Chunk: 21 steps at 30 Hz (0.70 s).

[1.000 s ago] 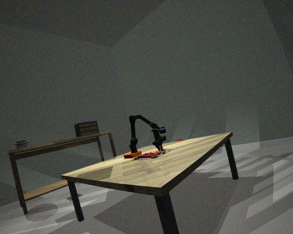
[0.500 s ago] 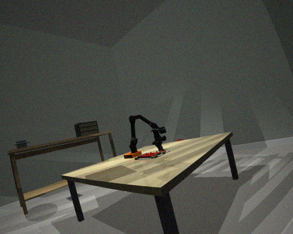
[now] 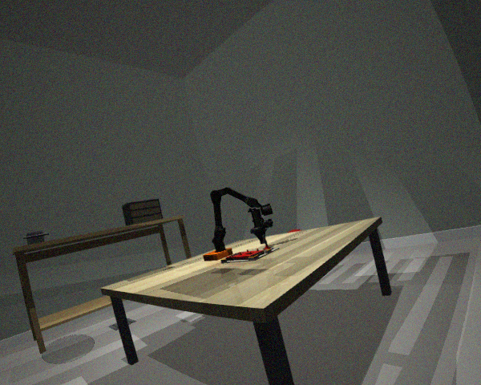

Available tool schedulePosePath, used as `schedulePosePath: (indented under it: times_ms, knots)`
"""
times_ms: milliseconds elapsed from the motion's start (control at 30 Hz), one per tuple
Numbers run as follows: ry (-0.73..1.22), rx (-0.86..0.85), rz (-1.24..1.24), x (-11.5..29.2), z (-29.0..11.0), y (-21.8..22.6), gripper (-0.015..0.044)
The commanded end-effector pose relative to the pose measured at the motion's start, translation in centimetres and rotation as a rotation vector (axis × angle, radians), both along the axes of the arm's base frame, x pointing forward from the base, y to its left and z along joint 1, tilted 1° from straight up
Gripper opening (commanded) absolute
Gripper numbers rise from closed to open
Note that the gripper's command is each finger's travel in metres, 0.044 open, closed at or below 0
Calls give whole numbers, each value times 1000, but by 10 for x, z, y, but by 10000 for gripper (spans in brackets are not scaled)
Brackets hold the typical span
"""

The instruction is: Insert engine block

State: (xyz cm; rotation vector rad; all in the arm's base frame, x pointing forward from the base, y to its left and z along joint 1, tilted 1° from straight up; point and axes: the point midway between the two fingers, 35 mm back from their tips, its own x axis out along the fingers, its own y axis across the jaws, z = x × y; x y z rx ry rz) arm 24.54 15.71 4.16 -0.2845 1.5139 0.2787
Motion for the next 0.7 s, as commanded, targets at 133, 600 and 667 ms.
schedulePosePath:
  times_ms: [133,600,667]
  knots:
    - [-4,7,-1,0,27,2,0]
    - [1,2,-5,-6,69,0,0]
    - [1,2,-6,-8,75,0,0]
